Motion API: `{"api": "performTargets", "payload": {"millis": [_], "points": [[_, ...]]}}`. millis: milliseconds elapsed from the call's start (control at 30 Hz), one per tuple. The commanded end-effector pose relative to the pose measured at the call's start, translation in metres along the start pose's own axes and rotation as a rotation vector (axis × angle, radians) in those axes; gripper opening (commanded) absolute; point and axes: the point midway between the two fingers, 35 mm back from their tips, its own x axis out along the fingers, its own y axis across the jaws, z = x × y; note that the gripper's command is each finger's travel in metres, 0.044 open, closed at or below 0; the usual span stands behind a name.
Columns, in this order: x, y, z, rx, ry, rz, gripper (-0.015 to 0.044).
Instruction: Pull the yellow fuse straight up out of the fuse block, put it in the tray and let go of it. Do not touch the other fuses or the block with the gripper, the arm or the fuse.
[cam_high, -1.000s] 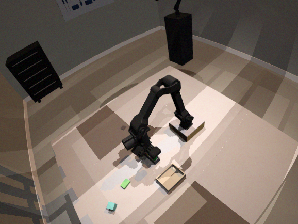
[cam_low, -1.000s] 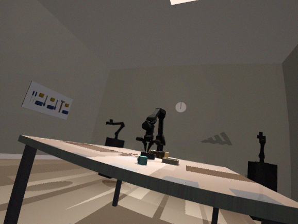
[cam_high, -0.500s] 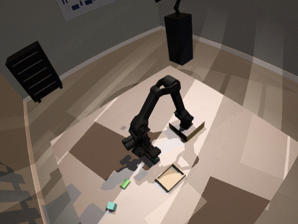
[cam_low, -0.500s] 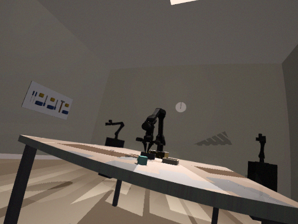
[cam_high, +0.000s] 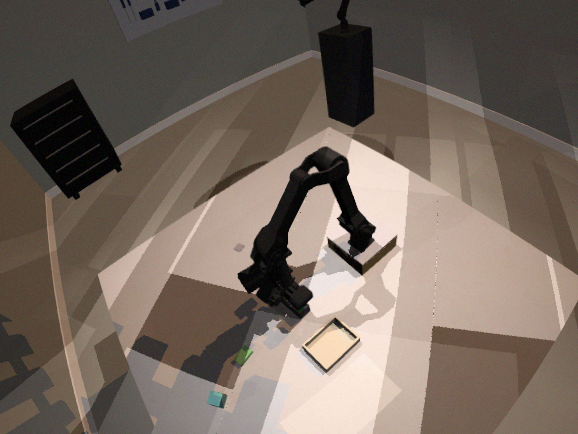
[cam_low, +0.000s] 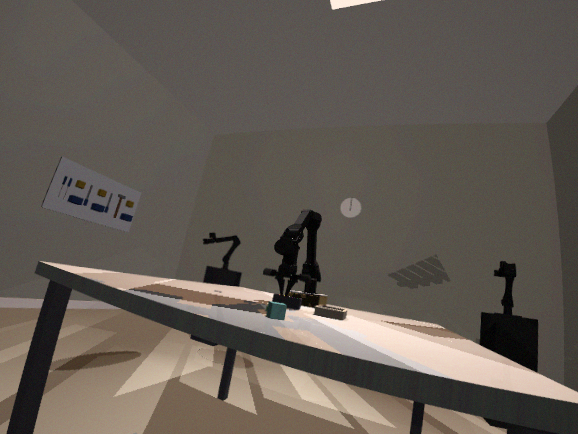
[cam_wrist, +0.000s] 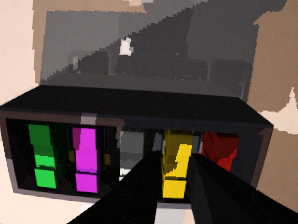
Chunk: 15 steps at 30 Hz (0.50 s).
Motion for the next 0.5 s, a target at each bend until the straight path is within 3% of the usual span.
{"api": "performTargets", "payload": {"millis": [0, 233, 467], "points": [[-0.0001, 0.0, 0.0, 0.0, 0.0, 0.0, 0.0046], [-0.0001, 0.0, 0.0, 0.0, 0.0, 0.0, 0.0], [-0.0013, 0.0, 0.0001, 0.0, 0.0, 0.0, 0.0]]}}
